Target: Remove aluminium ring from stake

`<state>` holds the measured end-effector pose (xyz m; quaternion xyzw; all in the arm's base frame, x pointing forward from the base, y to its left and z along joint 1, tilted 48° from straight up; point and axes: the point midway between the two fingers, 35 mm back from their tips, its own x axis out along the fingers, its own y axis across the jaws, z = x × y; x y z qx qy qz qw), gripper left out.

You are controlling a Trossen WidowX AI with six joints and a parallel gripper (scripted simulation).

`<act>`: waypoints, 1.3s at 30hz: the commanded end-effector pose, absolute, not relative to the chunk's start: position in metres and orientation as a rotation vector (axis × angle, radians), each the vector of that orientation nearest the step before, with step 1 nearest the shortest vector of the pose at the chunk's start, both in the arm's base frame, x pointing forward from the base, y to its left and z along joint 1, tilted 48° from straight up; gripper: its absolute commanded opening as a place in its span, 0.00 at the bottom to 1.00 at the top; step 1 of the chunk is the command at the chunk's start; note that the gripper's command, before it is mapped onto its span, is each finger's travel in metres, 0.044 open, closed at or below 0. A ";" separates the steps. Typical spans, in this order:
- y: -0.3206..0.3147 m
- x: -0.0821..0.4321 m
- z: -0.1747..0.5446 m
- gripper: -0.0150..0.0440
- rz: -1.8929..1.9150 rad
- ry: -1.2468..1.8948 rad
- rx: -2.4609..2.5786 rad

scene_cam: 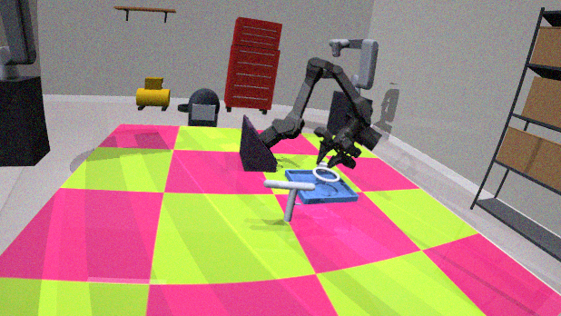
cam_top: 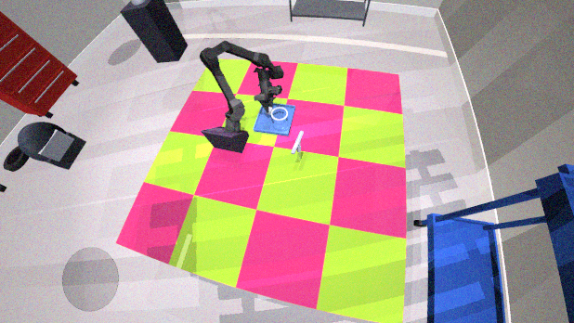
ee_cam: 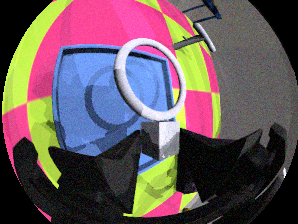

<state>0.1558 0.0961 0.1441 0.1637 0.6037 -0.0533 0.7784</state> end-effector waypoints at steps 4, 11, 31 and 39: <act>0.108 0.137 0.151 0.25 -0.091 1.293 0.352; 0.128 0.142 0.133 0.25 -0.090 1.294 0.353; 0.122 0.142 0.142 1.00 -0.077 1.295 0.356; 0.060 0.127 0.198 1.00 -0.082 1.293 0.352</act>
